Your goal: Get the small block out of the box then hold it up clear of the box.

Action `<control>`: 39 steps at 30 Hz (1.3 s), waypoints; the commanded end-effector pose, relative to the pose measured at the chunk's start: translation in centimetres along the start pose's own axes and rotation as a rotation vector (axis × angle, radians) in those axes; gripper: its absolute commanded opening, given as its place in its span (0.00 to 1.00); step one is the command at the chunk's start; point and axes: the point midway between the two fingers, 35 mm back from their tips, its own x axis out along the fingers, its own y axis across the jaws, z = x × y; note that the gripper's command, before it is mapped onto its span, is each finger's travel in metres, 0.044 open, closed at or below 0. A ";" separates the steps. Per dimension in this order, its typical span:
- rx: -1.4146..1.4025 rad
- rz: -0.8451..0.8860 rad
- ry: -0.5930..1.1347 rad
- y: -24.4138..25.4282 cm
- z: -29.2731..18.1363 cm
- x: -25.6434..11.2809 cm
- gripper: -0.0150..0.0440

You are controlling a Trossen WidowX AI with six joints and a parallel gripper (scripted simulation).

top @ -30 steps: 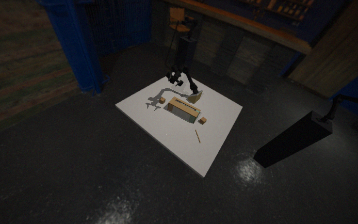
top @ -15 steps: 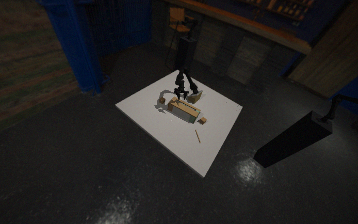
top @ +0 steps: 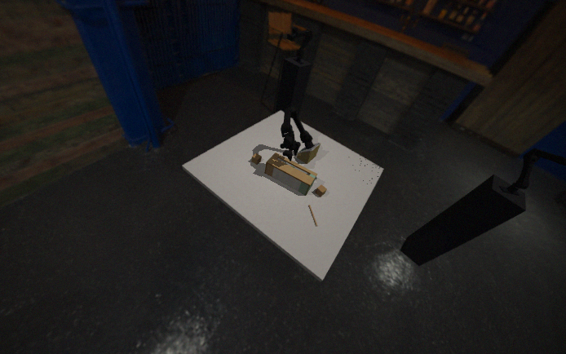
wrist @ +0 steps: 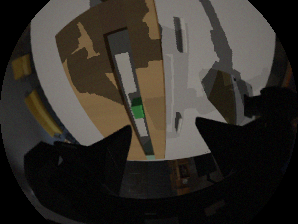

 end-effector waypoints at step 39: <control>-0.019 -0.030 -0.018 -0.8 2.8 5.1 0.93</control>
